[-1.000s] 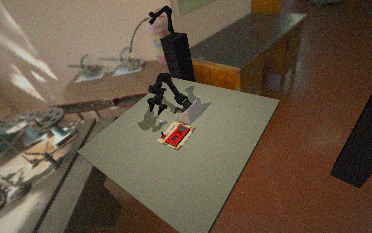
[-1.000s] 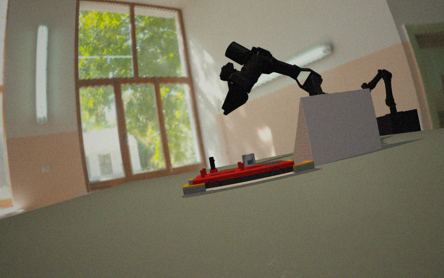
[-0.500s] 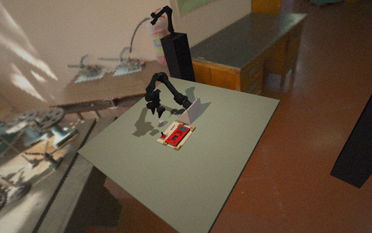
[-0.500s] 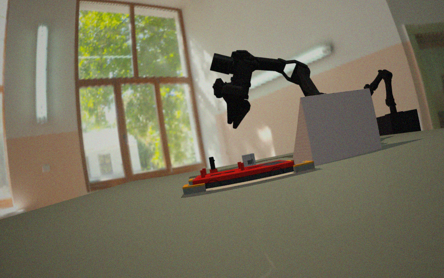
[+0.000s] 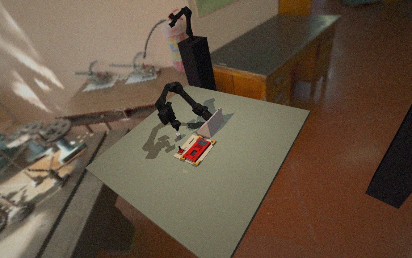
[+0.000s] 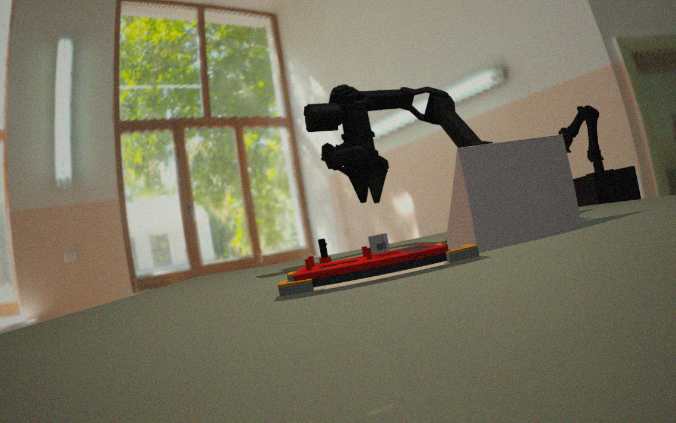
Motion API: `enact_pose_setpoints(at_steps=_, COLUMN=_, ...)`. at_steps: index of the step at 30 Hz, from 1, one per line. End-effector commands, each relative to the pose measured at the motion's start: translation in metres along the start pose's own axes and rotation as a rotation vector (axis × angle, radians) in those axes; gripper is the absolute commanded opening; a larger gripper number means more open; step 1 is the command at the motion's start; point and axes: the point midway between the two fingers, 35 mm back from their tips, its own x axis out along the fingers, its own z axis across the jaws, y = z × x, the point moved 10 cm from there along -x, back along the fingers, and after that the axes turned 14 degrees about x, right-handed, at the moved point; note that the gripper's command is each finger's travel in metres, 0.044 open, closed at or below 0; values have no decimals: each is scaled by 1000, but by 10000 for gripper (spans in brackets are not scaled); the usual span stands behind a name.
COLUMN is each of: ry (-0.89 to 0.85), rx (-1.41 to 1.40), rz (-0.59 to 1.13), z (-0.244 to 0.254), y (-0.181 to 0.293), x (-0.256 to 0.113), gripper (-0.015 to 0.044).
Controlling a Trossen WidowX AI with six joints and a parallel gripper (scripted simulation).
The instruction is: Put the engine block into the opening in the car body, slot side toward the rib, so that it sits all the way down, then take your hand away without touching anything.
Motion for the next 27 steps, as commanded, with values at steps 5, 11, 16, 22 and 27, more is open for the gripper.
enact_pose_setpoints(at_steps=5, ry=4, rx=16, rz=14, z=-1, y=1, x=32, gripper=440)
enact_pose_setpoints(at_steps=11, ry=4, rx=17, rz=13, z=0, y=1, x=44, gripper=440)
enact_pose_setpoints(at_steps=16, ry=4, rx=17, rz=13, z=0, y=1, x=51, gripper=440)
enact_pose_setpoints(at_steps=22, ry=3, rx=17, rz=14, z=1, y=1, x=61, gripper=440)
enact_pose_setpoints(at_steps=27, ry=2, rx=17, rz=14, z=1, y=1, x=69, gripper=440)
